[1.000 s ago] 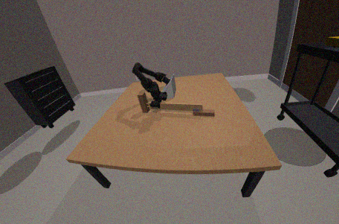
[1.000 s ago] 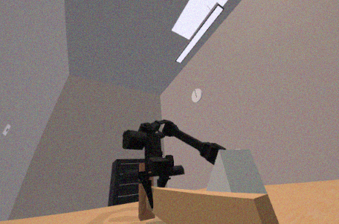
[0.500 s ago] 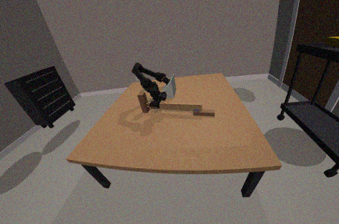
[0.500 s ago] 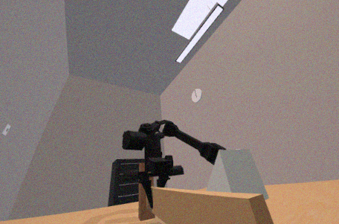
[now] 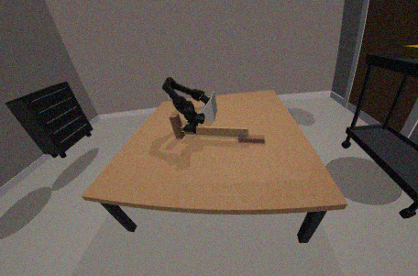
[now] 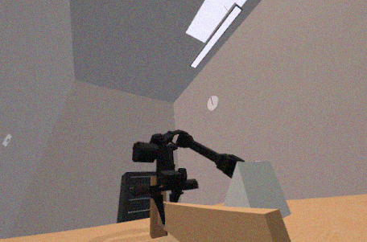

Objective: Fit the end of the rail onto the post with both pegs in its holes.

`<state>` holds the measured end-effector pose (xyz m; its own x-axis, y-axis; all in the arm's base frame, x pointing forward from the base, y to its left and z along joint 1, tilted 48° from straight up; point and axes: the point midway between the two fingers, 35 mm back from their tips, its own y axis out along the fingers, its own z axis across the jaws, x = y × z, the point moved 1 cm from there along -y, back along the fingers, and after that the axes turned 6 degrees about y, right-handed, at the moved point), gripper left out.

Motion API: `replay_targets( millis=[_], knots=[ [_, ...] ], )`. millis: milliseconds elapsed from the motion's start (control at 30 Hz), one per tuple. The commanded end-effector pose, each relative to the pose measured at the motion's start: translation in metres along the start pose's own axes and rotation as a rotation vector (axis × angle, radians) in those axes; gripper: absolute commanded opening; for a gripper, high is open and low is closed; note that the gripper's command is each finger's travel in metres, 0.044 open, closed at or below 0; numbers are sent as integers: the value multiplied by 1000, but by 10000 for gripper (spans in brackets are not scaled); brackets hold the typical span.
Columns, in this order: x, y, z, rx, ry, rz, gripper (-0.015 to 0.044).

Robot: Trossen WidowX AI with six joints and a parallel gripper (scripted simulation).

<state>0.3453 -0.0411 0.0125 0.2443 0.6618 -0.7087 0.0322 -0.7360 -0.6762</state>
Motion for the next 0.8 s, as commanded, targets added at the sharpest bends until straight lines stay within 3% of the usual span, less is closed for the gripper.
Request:
replay_targets(
  millis=[0,767],
  knots=[
    [-2,-3,-2,-8,1,-3,0],
    [-10,-3,-2,-8,1,-3,0]
  ],
)
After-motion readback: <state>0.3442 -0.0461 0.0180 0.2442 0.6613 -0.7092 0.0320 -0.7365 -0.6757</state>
